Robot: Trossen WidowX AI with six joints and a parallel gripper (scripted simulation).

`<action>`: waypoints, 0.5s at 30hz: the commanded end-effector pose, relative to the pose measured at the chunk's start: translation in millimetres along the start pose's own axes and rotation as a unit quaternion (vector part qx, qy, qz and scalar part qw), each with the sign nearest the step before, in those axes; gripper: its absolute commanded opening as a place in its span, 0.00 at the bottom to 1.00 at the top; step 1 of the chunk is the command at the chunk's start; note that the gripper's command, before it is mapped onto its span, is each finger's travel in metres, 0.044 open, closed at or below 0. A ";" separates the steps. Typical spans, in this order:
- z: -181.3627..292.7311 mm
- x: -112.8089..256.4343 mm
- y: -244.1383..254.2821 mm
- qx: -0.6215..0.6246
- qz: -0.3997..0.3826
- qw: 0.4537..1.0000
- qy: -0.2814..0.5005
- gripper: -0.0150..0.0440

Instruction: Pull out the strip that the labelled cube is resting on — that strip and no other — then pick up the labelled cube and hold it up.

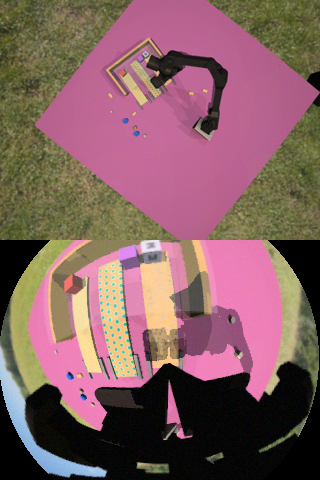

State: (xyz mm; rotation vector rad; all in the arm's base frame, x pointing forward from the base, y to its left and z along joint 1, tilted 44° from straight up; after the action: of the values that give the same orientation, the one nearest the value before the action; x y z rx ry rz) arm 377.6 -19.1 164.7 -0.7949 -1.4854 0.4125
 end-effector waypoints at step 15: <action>1.0 -30.8 0.9 0.004 0.000 1.000 0.002 0.25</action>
State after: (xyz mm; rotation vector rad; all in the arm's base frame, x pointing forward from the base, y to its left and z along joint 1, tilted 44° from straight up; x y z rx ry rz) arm 375.9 -35.9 146.5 -0.7918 -1.4839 0.4087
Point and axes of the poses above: the point midway between the two fingers, 35 mm back from their tips, its own x axis back along the fingers, its own y axis across the jaws, z = x × y, the point moved 9 cm from there along x, back along the fingers, and after that the axes turned 7 degrees about x, right-handed, at the moved point
